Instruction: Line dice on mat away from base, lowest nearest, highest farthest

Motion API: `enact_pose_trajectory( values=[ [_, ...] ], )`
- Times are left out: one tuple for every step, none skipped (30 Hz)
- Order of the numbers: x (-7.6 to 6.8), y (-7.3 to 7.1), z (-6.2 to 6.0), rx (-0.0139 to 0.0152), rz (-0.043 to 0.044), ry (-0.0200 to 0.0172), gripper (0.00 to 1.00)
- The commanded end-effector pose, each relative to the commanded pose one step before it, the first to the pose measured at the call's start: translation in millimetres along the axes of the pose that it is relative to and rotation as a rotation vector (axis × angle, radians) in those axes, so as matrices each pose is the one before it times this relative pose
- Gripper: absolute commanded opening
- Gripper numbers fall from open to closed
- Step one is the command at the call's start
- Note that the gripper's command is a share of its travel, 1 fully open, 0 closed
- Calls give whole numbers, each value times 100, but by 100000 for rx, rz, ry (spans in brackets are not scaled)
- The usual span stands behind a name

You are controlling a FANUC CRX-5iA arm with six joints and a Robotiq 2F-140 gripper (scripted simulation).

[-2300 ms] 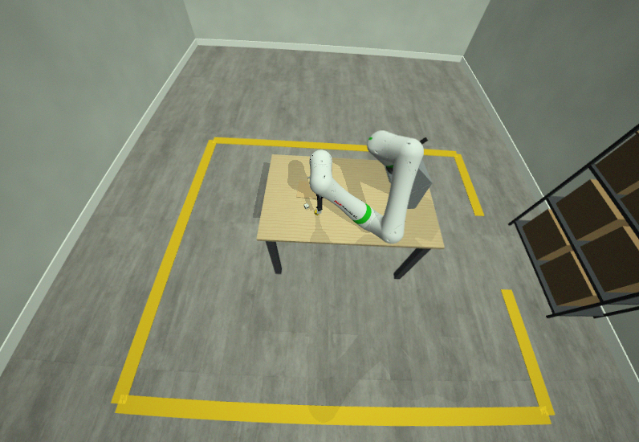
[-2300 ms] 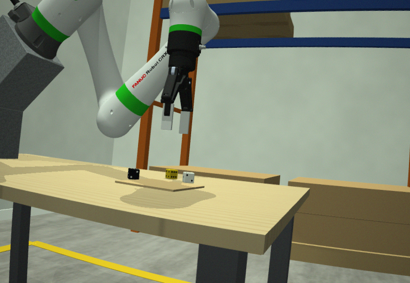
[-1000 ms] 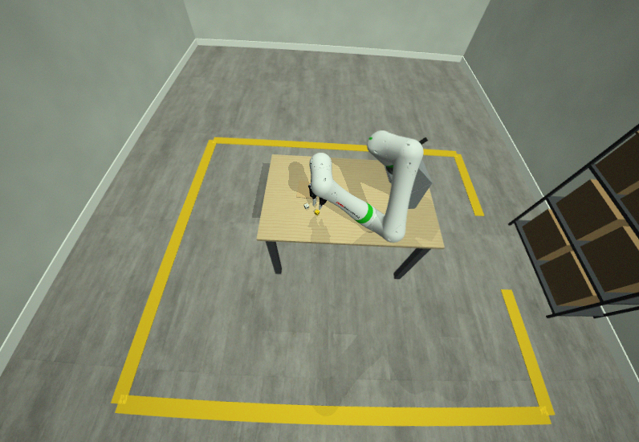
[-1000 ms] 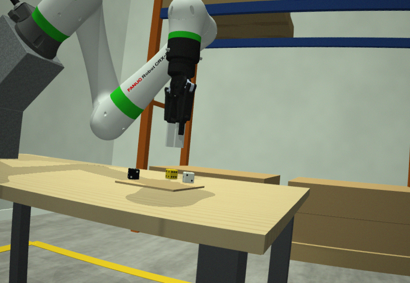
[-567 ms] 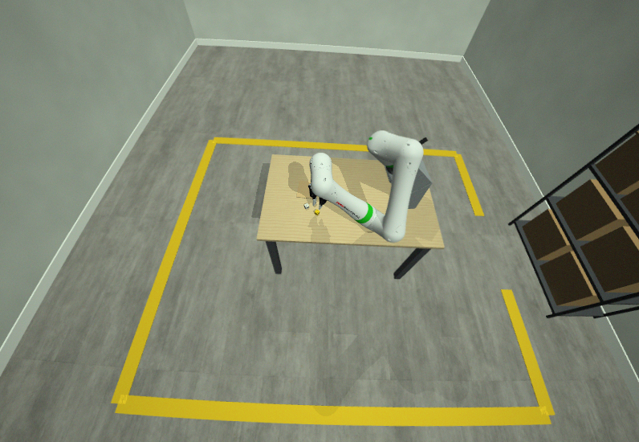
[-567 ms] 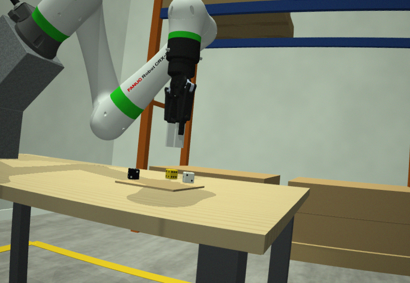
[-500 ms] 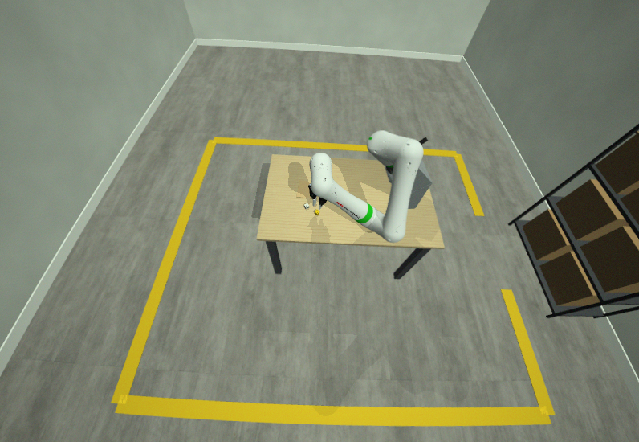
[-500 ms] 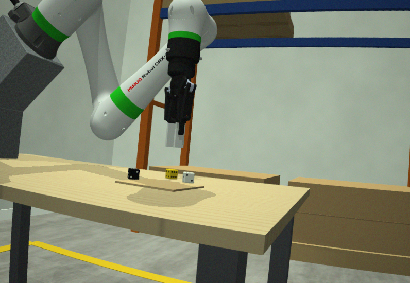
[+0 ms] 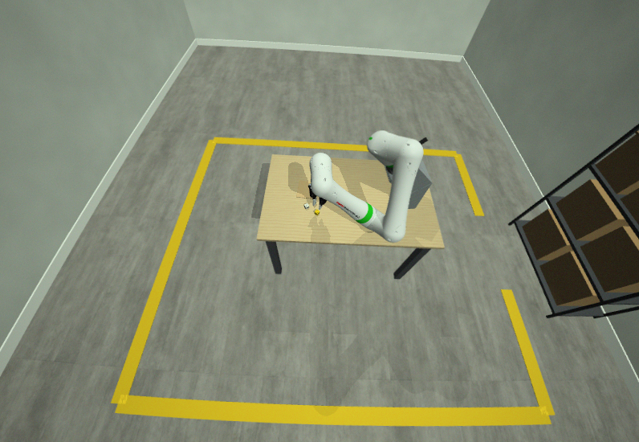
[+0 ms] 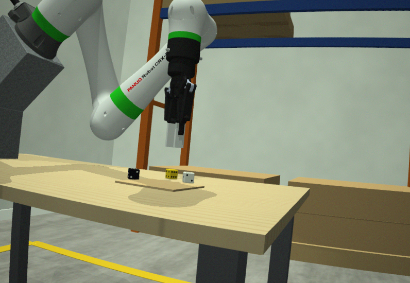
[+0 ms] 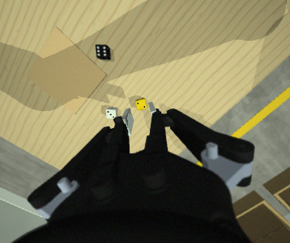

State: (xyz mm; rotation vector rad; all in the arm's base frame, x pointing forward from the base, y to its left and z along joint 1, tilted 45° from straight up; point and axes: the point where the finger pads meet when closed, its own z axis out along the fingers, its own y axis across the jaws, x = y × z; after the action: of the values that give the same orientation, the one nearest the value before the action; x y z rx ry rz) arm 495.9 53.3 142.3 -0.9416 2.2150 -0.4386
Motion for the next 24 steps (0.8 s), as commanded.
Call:
enact_pose_trajectory(
  values=[
    [-4, -2, 70, 29, -7, -18, 25],
    [0, 0, 44, 1, -2, 1, 25],
    [0, 0, 51, 1, -2, 1, 25],
    [0, 0, 59, 1, -3, 1, 25],
    [0, 0, 67, 1, -3, 1, 25],
    [1, 0, 75, 0, -3, 1, 25],
    [0, 0, 83, 1, -2, 0, 25],
    [0, -1, 91, 1, -1, 0, 25],
    [0, -1, 99, 0, 0, 0, 25],
    [0, 0, 0, 0, 0, 0, 25],
    [0, 0, 0, 0, 0, 0, 25],
    [1, 0, 106, -1, 0, 0, 25],
    [1, 0, 113, -2, 1, -1, 25],
    [0, -1, 120, 1, -1, 0, 25],
    [1, -1, 127, 1, 0, 0, 25],
    [1, 0, 133, -1, 0, 0, 25],
    [1, 0, 138, -1, 1, 0, 25],
    [0, -1, 143, 2, -1, 1, 25],
    [1, 0, 147, 0, 0, 0, 25],
    [1, 0, 151, -2, 1, -1, 25],
    [0, -1, 155, 2, -1, 1, 25],
    [1, -1, 157, 0, 0, 0, 25],
    [1, 0, 159, -2, 1, -1, 25],
    [0, -2, 160, 2, -1, 1, 25]
  ],
)
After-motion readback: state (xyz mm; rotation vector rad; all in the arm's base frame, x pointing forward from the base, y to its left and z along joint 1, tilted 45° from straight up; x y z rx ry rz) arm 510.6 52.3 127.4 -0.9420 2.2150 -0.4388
